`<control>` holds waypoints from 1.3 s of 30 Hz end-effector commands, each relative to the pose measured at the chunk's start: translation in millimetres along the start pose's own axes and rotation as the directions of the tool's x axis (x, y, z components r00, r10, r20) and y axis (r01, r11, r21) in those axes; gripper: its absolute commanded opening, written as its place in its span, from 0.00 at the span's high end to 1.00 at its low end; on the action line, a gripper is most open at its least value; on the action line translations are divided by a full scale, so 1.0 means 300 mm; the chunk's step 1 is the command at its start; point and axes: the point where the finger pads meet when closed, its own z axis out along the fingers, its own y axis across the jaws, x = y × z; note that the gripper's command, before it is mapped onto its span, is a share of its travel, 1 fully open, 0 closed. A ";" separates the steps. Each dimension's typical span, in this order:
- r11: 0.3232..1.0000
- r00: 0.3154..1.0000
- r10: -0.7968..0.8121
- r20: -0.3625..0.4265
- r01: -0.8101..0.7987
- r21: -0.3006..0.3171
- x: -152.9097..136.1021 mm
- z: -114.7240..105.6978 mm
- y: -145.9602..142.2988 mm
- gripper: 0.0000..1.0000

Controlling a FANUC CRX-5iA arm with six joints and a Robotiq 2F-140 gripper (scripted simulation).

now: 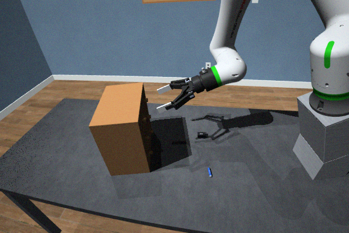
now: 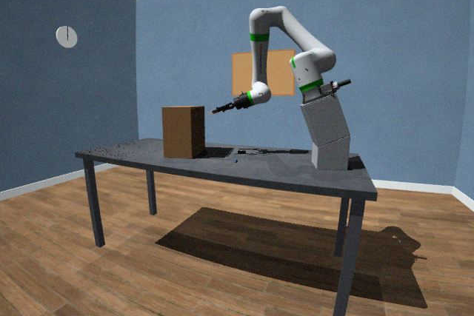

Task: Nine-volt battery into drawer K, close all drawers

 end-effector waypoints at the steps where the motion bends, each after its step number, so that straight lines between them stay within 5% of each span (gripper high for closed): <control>1: 1.000 1.000 0.000 -0.005 0.000 0.000 -0.001 -0.002 0.000 0.00; 14: 1.000 0.997 0.000 -0.083 0.000 -0.001 -0.013 -0.029 0.000 0.00; 39: 1.000 0.894 0.000 -0.448 -0.001 -0.001 -0.072 -0.166 0.002 0.00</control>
